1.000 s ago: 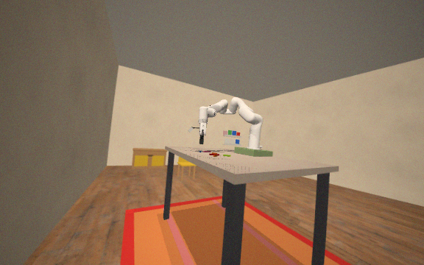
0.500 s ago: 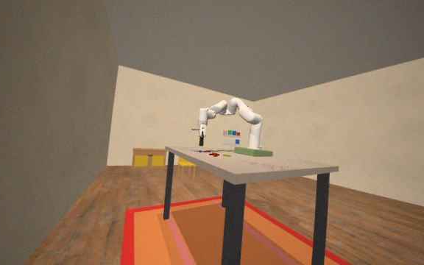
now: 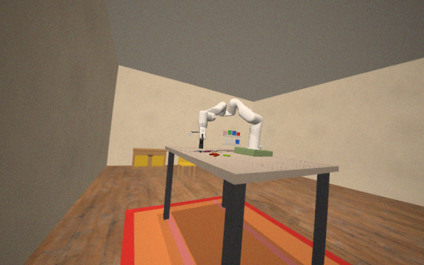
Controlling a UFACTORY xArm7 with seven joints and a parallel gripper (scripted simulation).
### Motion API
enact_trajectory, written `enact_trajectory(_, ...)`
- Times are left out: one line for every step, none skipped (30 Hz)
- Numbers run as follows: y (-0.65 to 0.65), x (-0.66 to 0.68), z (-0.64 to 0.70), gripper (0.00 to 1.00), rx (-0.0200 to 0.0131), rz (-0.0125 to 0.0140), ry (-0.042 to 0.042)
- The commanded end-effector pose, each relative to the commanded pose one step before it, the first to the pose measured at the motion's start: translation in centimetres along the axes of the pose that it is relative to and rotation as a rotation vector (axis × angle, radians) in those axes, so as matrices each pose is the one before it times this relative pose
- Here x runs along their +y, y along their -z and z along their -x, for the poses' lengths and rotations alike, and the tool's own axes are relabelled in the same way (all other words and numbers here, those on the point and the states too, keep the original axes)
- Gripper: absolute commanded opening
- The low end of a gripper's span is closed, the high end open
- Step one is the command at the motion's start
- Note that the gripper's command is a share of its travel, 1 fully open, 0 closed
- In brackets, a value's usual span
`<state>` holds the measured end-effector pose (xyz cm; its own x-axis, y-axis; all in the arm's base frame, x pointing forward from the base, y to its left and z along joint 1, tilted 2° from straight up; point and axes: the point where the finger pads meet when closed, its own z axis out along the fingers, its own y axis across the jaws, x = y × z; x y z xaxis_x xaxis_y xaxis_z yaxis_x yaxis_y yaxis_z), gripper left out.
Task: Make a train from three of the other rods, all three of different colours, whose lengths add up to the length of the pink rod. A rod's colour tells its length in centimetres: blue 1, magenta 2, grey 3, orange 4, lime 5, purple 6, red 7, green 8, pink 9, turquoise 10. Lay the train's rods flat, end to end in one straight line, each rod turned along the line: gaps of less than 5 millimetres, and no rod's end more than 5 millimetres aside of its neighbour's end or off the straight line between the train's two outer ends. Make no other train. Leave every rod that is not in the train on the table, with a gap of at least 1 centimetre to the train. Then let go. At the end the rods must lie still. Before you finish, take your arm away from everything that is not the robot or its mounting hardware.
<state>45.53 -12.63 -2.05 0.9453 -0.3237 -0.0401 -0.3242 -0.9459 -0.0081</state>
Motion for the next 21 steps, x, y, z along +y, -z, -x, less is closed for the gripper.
enact_trajectory(-0.434,-0.017,-0.142,0.24,0.00365,-0.00008,0.00022)
enact_trajectory(-0.104,0.003,-0.001,0.24,0.0,0.0,0.0)
enact_trajectory(-0.096,0.003,0.0,0.24,0.0,0.0,0.00001)
enact_trajectory(-0.088,0.002,0.0,0.24,0.0,0.0,0.00001)
enact_trajectory(-0.08,0.002,-0.001,0.24,0.0,0.0,-0.00001)
enact_trajectory(-0.071,0.002,-0.001,0.24,0.0,0.0,0.0)
enact_trajectory(-0.063,0.002,-0.001,0.24,0.0,0.0,0.0)
enact_trajectory(-0.055,0.002,0.0,0.24,0.0,0.0,0.0)
enact_trajectory(-0.047,0.001,0.0,0.24,0.0,0.0,0.0)
enact_trajectory(-0.039,0.001,0.0,0.24,0.0,0.0,0.0)
enact_trajectory(0.0,0.0,0.0,0.24,0.0,0.0,0.0)
enact_trajectory(0.0,0.0,0.0,0.24,0.0,0.0,0.0)
enact_trajectory(-0.031,0.001,0.0,0.24,0.0,0.0,0.0)
enact_trajectory(-0.025,0.001,0.0,0.24,0.0,0.0,0.0)
enact_trajectory(-0.018,0.0,0.0,0.24,0.0,0.0,0.0)
enact_trajectory(-0.013,0.0,0.0,0.24,0.0,0.0,0.0)
enact_trajectory(-0.008,0.0,0.0,0.24,0.0,0.0,0.0)
enact_trajectory(-0.004,0.0,0.0,0.24,0.0,0.0,0.0)
enact_trajectory(-0.002,0.0,0.0,0.24,0.0,0.0,0.0)
enact_trajectory(0.0,0.0,0.0,0.24,0.0,0.0,0.0)
enact_trajectory(0.0,0.0,0.0,0.24,0.0,0.0,0.0)
